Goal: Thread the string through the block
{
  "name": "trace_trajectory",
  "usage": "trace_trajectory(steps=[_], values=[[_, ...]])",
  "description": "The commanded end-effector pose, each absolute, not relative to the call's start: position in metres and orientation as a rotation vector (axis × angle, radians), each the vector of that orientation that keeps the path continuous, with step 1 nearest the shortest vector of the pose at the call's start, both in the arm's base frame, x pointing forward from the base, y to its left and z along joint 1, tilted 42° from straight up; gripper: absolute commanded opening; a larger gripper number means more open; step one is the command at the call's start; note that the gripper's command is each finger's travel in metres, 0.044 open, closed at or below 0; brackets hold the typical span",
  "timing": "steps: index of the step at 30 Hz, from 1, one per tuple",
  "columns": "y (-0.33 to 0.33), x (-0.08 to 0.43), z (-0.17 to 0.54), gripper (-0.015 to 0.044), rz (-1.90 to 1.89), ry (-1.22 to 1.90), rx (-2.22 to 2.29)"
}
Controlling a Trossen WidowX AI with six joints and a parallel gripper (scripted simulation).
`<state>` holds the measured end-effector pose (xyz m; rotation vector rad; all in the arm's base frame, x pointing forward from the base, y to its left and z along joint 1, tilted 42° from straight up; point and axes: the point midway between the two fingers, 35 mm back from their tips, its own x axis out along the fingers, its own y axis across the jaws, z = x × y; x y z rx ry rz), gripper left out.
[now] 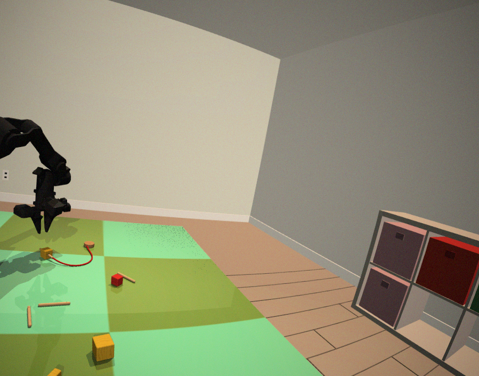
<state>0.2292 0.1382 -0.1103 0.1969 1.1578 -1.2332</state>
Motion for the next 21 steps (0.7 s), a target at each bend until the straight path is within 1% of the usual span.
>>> trace_trajectory(steps=[1, 21], values=[[0.133, 0.228, -0.116, 0.012, -1.235, 1.158, 0.188], [0.112, 0.225, -0.141, 0.012, -1.235, 1.157, 0.188]])
